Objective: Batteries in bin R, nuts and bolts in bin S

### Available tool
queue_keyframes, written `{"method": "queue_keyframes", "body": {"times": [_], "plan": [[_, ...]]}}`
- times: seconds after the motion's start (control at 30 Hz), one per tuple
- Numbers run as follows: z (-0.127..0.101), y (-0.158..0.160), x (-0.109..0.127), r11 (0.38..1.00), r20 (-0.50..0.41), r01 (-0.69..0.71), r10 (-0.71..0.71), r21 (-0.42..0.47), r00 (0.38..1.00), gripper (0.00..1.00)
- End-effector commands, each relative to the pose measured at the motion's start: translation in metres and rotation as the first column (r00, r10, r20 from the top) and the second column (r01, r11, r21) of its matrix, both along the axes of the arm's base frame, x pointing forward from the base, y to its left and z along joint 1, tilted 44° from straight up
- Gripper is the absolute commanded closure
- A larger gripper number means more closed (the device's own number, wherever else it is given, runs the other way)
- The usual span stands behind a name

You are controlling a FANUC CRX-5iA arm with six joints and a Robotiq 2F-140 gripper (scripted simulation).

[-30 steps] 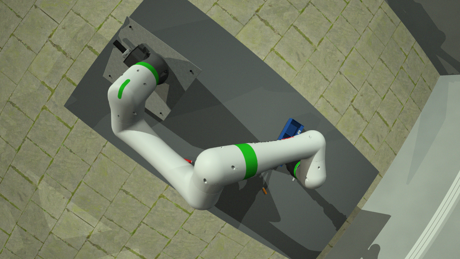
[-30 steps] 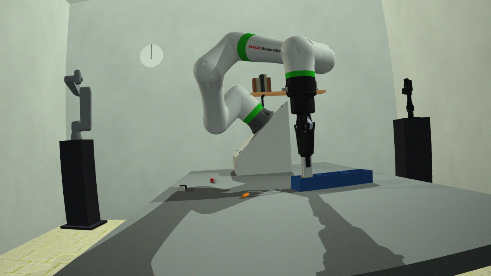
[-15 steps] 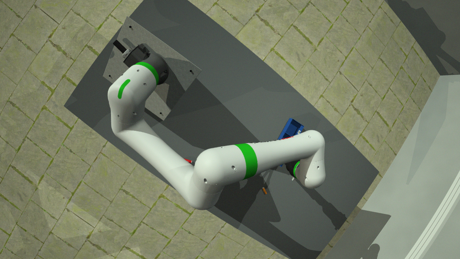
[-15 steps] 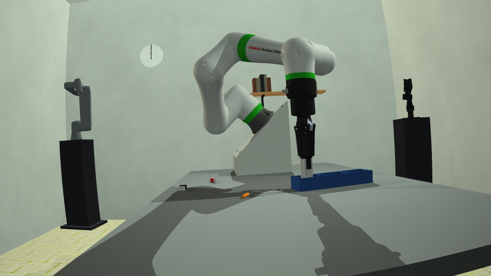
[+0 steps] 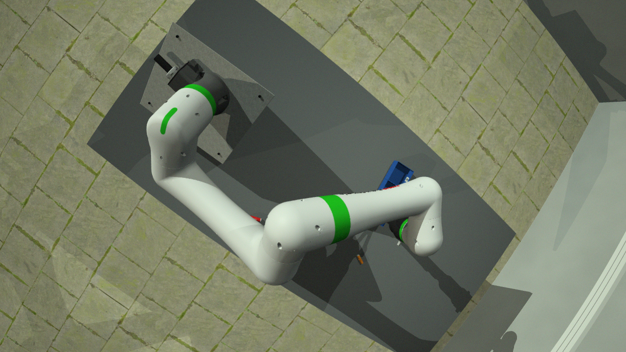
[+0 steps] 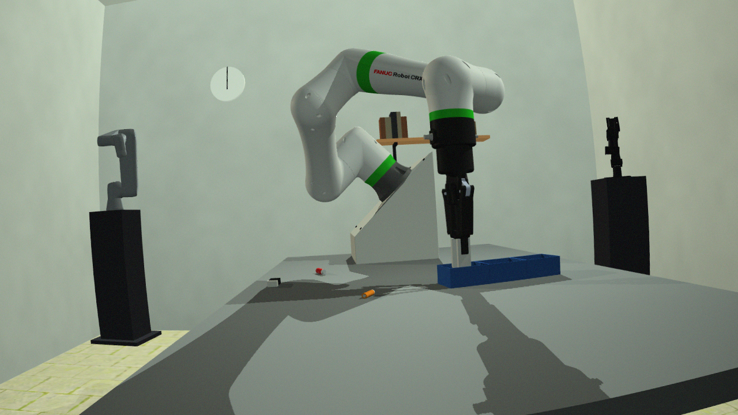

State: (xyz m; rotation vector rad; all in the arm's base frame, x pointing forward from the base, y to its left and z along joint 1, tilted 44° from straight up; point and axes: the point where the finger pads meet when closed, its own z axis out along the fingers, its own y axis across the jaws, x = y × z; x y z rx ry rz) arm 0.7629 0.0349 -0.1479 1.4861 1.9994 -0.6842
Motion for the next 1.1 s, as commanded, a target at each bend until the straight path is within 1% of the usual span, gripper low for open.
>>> {"method": "queue_keyframes", "body": {"times": [0.0, 0.83, 0.9, 1.07], "plan": [[0.000, 0.000, 0.000, 1.000, 0.000, 0.000, 0.000, 0.000, 1.000, 0.74], [0.020, 0.019, -0.003, 1.000, 0.000, 0.000, 0.000, 0.000, 1.000, 0.74], [0.026, 0.025, -0.004, 1.000, 0.000, 0.000, 0.000, 0.000, 1.000, 0.74], [0.026, 0.025, -0.004, 1.000, 0.000, 0.000, 0.000, 0.000, 1.000, 0.74]]}}
